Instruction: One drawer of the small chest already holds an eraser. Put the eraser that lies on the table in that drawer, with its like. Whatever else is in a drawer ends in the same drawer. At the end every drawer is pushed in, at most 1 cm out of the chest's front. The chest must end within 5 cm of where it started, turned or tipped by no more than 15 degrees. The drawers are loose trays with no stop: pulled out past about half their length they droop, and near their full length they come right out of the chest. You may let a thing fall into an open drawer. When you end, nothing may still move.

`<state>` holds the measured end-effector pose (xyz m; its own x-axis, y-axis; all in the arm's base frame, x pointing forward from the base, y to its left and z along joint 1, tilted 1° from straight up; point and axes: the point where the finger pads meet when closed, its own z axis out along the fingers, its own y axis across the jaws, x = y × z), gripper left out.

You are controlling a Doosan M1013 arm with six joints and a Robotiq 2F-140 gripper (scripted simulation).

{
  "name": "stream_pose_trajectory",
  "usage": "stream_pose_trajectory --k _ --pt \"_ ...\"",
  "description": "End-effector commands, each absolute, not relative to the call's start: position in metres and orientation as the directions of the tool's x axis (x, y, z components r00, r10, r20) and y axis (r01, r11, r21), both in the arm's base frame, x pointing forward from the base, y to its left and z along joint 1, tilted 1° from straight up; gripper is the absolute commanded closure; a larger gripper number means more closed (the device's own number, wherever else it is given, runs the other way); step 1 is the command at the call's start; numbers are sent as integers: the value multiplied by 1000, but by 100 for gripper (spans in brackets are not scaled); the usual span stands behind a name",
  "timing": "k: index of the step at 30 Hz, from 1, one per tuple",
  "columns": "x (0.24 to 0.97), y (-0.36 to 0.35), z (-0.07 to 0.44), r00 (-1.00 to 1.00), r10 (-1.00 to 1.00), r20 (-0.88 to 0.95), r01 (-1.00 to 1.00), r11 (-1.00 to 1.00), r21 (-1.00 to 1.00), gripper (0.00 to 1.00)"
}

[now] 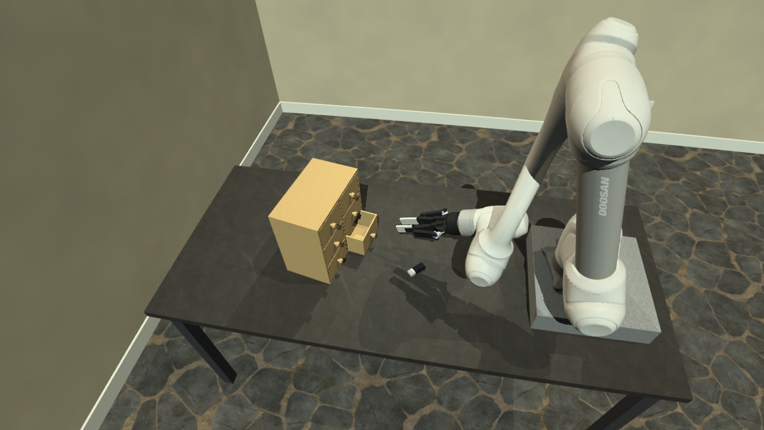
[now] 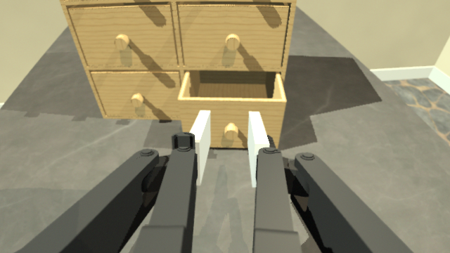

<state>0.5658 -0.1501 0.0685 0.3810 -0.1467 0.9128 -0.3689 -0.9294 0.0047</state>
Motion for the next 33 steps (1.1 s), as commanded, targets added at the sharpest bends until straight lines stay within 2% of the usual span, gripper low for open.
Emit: stream_pose_trajectory --k 1,15,33 --pt "562 -148 75 438 -168 883 -371 -929 7 80" --pt "538 -139 101 670 -262 694 -371 -929 7 80" --pt "530 -137 109 727 -286 624 -373 -928 9 80"
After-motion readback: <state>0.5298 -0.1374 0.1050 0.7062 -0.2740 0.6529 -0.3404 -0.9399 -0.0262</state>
